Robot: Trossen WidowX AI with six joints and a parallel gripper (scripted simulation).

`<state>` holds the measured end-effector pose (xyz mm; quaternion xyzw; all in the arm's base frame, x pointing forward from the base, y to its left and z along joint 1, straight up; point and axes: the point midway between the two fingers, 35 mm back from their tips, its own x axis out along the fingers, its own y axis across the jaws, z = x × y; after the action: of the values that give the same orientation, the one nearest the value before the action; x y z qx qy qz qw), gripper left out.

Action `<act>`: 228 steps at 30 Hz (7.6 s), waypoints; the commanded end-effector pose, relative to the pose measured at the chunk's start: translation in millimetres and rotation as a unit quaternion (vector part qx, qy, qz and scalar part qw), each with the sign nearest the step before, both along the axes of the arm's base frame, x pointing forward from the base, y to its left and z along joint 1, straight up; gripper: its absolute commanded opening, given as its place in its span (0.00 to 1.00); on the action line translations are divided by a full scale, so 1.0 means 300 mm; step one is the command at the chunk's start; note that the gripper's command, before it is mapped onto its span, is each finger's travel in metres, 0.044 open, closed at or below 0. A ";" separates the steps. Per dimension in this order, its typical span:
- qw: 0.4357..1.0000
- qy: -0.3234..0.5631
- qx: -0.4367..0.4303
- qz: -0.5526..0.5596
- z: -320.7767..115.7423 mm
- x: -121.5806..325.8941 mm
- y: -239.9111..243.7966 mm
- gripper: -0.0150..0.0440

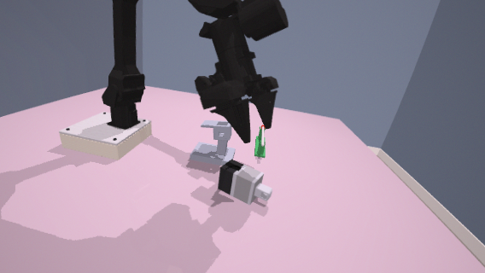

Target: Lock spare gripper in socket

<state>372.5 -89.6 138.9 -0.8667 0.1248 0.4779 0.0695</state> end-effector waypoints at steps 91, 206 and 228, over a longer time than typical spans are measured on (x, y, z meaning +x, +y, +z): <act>1.000 0.001 0.000 -0.004 -0.170 0.014 -0.004 0.25; 0.474 -0.174 0.641 -0.579 0.109 -0.316 0.313 0.25; 0.240 -0.108 0.741 -0.618 0.105 -0.382 0.366 0.25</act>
<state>260.4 16.9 166.7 -0.1728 0.2192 0.0750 0.9573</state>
